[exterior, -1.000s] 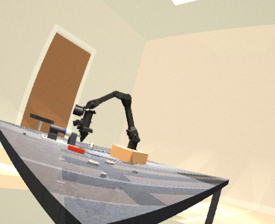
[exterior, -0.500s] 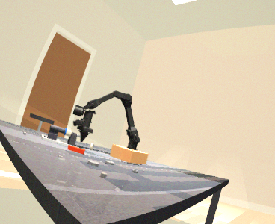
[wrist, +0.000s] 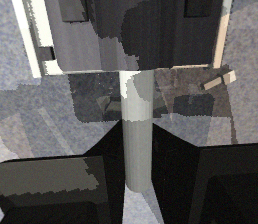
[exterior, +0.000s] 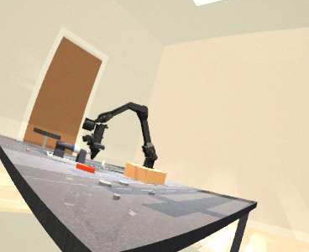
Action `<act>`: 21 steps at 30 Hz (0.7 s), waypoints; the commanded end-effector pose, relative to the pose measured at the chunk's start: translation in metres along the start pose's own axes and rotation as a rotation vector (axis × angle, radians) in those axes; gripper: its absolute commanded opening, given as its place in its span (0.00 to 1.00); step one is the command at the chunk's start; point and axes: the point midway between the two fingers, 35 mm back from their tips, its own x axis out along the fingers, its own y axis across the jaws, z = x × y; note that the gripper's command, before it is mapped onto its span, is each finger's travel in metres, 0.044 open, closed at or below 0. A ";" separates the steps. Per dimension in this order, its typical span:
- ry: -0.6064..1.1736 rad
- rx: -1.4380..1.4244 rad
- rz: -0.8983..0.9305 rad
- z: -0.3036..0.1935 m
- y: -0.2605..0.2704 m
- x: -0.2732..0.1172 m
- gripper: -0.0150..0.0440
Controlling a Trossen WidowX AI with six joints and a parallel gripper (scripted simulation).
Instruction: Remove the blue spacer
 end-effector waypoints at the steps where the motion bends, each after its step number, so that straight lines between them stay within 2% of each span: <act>1: 0.002 -0.004 -0.002 -0.001 0.000 0.000 0.25; 21: 0.002 -0.004 -0.002 -0.003 0.000 0.000 0.25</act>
